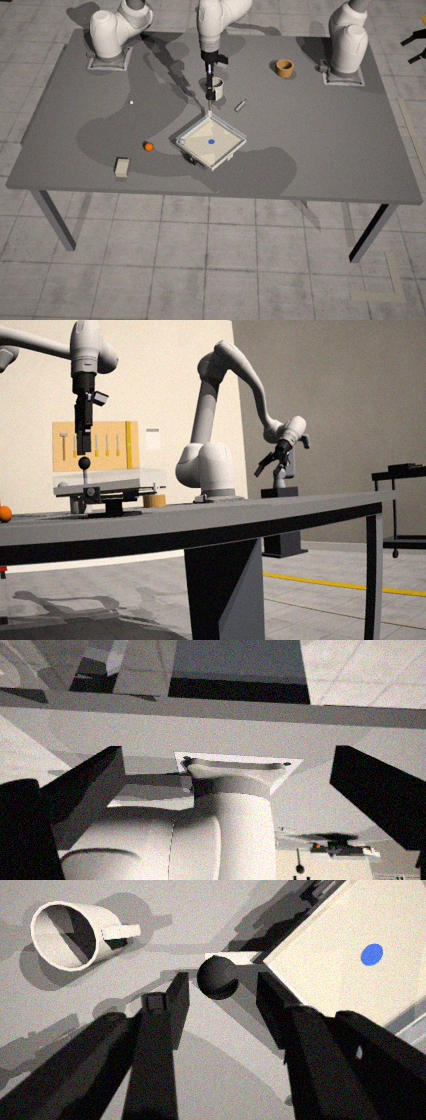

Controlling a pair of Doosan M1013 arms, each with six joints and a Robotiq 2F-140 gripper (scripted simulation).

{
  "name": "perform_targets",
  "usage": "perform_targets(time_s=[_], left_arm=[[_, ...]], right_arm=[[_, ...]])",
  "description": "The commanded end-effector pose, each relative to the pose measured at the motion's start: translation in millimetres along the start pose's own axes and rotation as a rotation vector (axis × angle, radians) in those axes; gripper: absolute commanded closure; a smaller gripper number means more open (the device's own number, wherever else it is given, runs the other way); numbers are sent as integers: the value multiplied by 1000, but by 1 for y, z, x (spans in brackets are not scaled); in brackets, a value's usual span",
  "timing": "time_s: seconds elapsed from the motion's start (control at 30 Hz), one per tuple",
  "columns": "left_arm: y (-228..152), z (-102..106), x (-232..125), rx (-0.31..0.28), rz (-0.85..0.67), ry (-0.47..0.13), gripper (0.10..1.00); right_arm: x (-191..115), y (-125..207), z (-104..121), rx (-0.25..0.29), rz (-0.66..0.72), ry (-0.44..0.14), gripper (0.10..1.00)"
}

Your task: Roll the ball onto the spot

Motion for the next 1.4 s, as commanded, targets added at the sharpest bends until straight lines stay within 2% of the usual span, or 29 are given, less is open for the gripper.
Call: perform_targets(time_s=[0.0, 0.8, 1.37], left_arm=[[-1, 2, -2, -7, 2, 2, 98], [-1, 2, -2, -7, 2, 2, 98], [-1, 2, -2, -7, 2, 2, 98]], right_arm=[[0, -2, -1, 0, -3, -7, 674], [1, -2, 4, 18, -17, -2, 674], [2, -4, 22, 15, -15, 0, 674]])
Point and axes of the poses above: on each arm, the point where the finger pads meet when closed, its own z axis out along the fingers, its own y axis across the jaws, x = y × z, the point moved 1 cm from there along -z, back along the fingers, and after that the axes turned 1 degree about -z, right-handed, at the moved point
